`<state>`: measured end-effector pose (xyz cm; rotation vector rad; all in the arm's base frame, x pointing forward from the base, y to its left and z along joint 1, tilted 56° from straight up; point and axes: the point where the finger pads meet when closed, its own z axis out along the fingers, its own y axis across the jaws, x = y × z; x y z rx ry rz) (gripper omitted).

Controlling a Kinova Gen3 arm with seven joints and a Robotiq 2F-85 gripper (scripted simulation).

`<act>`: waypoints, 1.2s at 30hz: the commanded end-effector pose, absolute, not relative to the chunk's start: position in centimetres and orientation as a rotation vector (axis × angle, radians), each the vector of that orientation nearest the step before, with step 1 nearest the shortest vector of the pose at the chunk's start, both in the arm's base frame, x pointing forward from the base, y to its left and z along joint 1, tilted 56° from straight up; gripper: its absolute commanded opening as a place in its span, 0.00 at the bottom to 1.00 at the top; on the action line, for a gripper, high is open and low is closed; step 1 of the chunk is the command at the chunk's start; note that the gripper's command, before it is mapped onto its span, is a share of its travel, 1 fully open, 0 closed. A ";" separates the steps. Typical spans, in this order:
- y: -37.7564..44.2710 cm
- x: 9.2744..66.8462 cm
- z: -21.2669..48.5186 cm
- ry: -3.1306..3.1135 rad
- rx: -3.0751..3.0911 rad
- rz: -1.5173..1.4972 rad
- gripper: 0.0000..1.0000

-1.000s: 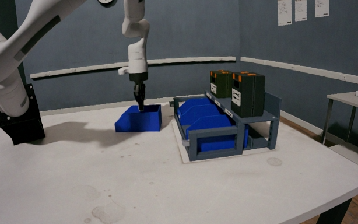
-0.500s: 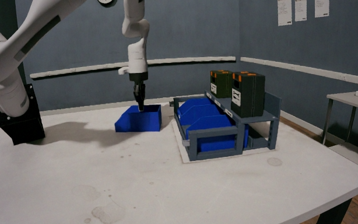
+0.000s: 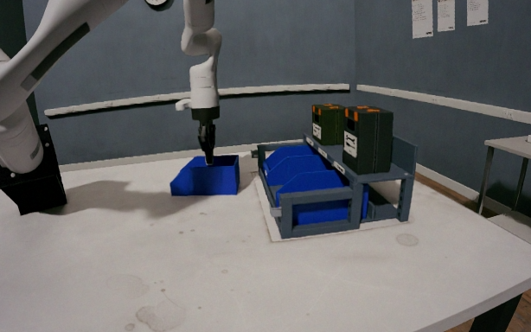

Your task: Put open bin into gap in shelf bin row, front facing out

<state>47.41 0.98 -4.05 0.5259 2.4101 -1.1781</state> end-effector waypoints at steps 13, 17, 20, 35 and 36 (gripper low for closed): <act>1.1 47.4 -4.0 2.410 0.525 -1.176 0.10; 1.1 47.4 -4.0 2.410 0.525 -1.176 0.10; 1.1 47.4 -4.0 2.410 0.525 -1.176 0.10; 1.9 47.2 -3.5 2.410 0.525 -1.176 0.10; 1.9 47.2 -3.5 2.410 0.525 -1.176 0.10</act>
